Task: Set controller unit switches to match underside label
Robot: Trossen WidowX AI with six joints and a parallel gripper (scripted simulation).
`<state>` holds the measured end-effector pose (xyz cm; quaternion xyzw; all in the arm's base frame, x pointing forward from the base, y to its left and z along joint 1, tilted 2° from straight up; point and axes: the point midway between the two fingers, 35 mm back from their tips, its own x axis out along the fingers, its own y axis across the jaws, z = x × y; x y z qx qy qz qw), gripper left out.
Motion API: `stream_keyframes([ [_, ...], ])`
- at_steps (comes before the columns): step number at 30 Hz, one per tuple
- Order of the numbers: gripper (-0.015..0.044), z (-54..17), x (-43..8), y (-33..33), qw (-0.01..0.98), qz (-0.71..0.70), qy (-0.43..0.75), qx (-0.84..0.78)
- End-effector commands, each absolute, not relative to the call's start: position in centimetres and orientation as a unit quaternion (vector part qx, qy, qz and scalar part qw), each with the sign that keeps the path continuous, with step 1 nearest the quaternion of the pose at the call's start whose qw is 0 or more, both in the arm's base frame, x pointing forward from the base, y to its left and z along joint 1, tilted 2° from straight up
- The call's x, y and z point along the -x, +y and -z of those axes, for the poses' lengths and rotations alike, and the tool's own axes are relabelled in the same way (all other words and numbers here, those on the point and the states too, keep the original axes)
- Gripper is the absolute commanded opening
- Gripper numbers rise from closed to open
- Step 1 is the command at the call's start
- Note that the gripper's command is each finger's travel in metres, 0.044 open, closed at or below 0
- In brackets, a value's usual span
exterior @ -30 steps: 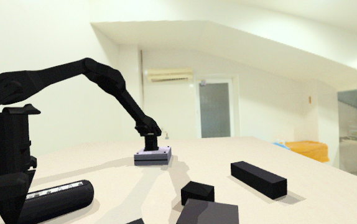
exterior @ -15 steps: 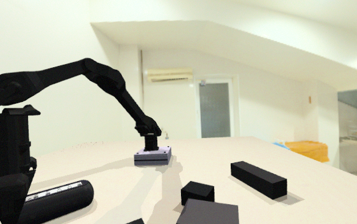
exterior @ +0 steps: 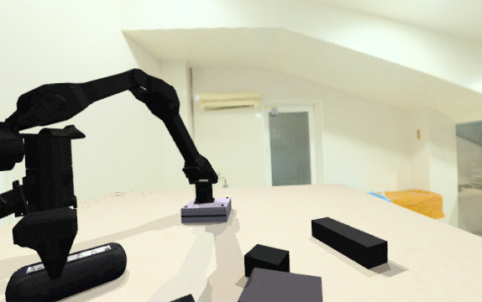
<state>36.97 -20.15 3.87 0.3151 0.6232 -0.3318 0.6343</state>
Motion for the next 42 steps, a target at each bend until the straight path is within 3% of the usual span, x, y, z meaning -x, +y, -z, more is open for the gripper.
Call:
stream_keyframes([
  [1, 0.0440, -4.9, -36.0, -18.7, 0.637, 0.331, 0.620, -0.316],
  [22, 0.0440, -4.9, -36.0, -18.7, 0.637, 0.331, 0.620, -0.316],
  [26, 0.0335, -5.1, -35.9, -18.9, 0.652, 0.296, 0.634, -0.293],
  [38, 0.0020, -6.4, -35.4, -19.9, 0.742, -0.006, 0.665, -0.078],
  [42, 0.0000, -6.9, -35.2, -20.3, 0.758, -0.102, 0.644, 0.003],
])
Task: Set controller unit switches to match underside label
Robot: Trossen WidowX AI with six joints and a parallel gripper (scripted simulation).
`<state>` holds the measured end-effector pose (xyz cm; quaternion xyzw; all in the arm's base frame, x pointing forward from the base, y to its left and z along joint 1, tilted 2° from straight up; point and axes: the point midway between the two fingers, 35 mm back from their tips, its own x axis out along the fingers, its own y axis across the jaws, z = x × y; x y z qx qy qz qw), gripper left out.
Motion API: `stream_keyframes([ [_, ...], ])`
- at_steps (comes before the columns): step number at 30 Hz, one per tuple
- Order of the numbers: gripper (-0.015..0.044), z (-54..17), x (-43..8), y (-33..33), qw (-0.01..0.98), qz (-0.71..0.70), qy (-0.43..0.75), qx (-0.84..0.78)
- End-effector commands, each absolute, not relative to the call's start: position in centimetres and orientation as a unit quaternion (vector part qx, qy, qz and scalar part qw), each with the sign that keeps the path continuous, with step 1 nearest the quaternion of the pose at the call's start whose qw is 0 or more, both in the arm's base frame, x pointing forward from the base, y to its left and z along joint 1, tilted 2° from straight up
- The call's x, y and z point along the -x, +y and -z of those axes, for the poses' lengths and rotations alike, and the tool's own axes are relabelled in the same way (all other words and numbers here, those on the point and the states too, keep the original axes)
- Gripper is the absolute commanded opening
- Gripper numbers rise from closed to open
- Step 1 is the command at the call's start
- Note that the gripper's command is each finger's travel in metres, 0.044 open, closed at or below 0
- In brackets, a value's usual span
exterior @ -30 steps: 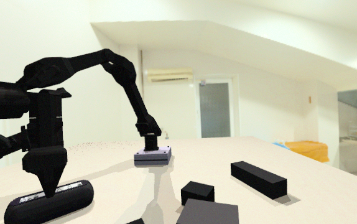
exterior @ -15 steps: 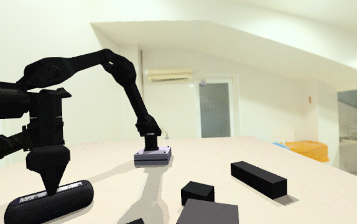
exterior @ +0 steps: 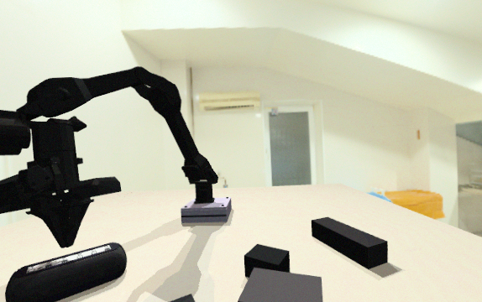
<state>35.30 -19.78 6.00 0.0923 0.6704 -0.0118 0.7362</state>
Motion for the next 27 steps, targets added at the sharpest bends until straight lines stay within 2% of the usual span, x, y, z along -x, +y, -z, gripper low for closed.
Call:
stream_keyframes([
  [1, 0.0000, -7.0, -35.2, -20.3, 0.761, -0.125, 0.637, 0.024],
  [11, 0.0000, -8.4, -34.8, -21.2, 0.756, -0.315, 0.526, 0.227],
  [27, 0.0000, -8.4, -34.8, -21.2, 0.756, -0.318, 0.524, 0.231],
])
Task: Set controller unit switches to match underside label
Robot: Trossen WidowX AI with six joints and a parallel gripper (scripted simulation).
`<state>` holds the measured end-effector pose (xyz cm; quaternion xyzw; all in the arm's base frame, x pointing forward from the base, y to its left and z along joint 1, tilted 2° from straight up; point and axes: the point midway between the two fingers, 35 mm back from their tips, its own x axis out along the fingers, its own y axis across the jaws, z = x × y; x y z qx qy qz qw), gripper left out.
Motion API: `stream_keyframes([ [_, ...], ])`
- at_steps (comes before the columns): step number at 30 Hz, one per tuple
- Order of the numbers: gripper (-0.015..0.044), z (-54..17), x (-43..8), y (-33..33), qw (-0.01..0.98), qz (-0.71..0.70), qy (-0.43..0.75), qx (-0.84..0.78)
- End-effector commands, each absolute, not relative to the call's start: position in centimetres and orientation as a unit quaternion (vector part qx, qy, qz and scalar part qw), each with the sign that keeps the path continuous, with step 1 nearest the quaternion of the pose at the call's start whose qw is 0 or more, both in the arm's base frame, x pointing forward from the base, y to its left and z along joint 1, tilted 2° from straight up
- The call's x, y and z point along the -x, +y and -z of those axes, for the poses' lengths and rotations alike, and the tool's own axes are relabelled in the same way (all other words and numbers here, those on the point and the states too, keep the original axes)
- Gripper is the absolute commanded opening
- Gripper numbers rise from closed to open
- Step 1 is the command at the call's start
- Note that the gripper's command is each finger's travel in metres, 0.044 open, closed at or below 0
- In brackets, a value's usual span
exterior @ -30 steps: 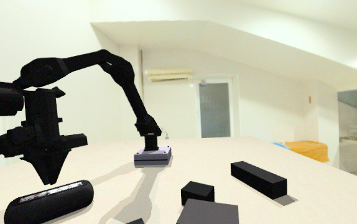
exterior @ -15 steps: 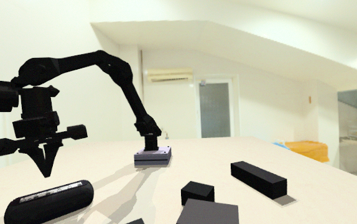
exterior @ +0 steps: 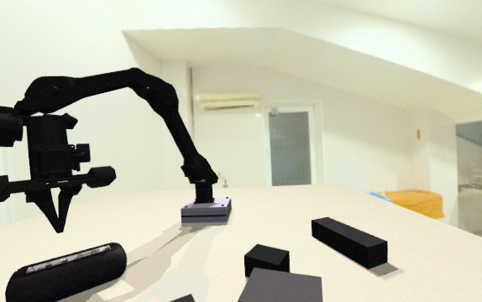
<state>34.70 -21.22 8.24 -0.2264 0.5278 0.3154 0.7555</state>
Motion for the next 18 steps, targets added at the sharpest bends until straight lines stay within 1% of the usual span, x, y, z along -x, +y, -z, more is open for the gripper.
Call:
stream_keyframes([
  [1, 0.0000, -8.4, -34.8, -21.2, 0.756, -0.318, 0.524, 0.231],
  [9, 0.0000, -8.4, -34.8, -21.2, 0.756, -0.318, 0.524, 0.231],
  [12, 0.0079, -8.4, -34.9, -21.3, 0.758, -0.305, 0.535, 0.215],
  [18, 0.0236, -8.2, -35.8, -21.7, 0.765, -0.181, 0.612, 0.083],
])
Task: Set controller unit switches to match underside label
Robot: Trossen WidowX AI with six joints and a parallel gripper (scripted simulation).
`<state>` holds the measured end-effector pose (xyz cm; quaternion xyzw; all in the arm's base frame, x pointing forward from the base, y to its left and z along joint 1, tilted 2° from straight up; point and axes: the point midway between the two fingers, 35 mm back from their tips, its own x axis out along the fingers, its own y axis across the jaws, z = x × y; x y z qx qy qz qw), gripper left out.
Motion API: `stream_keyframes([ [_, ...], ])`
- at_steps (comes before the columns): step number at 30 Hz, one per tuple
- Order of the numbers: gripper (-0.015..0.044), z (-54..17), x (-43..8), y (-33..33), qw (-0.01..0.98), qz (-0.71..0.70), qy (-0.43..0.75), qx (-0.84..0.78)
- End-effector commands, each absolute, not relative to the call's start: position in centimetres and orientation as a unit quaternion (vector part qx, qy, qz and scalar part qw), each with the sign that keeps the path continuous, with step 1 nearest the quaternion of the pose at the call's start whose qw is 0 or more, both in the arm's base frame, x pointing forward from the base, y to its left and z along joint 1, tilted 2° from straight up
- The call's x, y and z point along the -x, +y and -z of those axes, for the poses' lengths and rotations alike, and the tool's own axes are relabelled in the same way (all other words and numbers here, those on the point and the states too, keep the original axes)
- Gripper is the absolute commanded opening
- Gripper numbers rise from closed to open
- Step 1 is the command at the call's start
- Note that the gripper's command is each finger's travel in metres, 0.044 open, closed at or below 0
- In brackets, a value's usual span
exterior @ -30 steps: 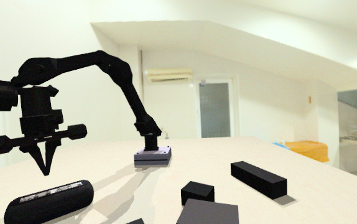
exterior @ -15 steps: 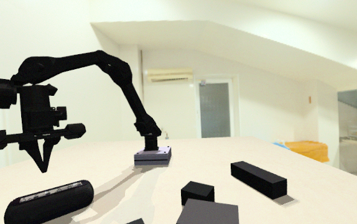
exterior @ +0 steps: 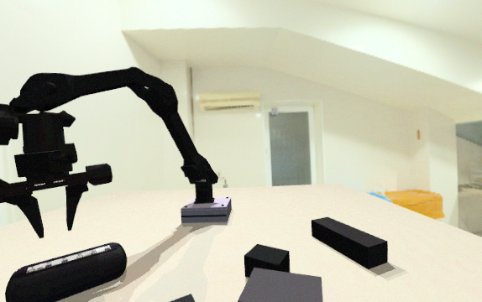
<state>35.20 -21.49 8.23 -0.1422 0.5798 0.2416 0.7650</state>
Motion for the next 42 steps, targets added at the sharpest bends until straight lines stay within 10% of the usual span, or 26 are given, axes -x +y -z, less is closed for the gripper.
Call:
stream_keyframes([
  [1, 0.0263, -8.1, -36.0, -21.8, 0.764, -0.157, 0.623, 0.061],
  [8, 0.0440, -7.9, -37.1, -22.2, 0.740, 0.019, 0.667, -0.088],
  [19, 0.0440, -7.8, -38.8, -22.7, 0.659, 0.295, 0.633, -0.279],
  [42, 0.0440, -6.3, -39.0, -22.8, 0.653, 0.305, 0.631, -0.288],
])
